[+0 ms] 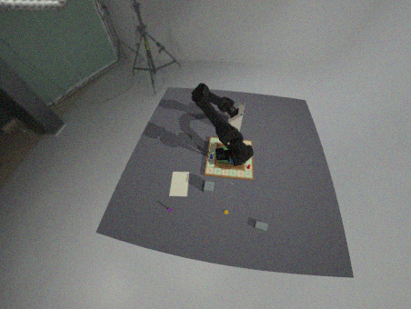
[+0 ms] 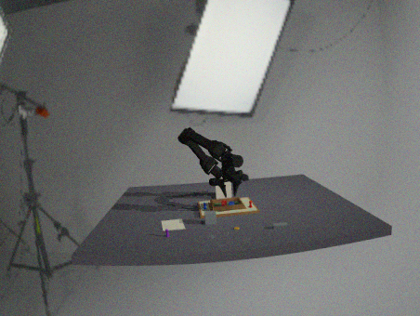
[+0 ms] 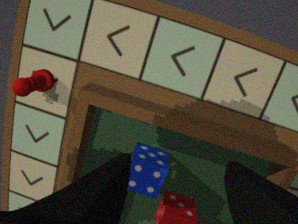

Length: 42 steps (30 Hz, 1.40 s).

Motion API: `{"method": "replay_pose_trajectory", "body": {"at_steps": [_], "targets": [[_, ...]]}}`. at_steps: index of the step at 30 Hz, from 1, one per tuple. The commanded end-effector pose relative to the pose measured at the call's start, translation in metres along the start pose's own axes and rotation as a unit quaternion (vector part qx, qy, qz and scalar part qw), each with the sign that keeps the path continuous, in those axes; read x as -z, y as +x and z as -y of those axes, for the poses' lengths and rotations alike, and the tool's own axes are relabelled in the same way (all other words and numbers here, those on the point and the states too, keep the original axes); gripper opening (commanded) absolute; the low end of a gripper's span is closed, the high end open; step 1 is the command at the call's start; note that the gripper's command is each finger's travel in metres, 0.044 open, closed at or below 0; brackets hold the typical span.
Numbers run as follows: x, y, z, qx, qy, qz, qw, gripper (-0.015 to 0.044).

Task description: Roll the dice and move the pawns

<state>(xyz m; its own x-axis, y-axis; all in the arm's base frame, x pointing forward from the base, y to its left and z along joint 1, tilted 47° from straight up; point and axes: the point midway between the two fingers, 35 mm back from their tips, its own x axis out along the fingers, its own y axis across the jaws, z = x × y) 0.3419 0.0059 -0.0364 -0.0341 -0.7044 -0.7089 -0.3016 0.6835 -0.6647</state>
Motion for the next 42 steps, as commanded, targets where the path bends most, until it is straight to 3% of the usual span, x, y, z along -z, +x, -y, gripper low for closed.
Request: {"method": "replay_pose_trajectory", "body": {"at_steps": [1, 9, 19, 42], "targets": [[0.032, -0.002, 0.063, 0.005, -0.125, -0.002, 0.992, 0.02], [0.072, -0.003, 0.114, 0.016, -0.254, -0.007, 0.967, 0.02], [0.073, -0.003, 0.113, 0.016, -0.254, -0.007, 0.967, 0.02], [0.072, 0.037, 0.114, 0.016, -0.254, -0.007, 0.967, 0.02]]}}
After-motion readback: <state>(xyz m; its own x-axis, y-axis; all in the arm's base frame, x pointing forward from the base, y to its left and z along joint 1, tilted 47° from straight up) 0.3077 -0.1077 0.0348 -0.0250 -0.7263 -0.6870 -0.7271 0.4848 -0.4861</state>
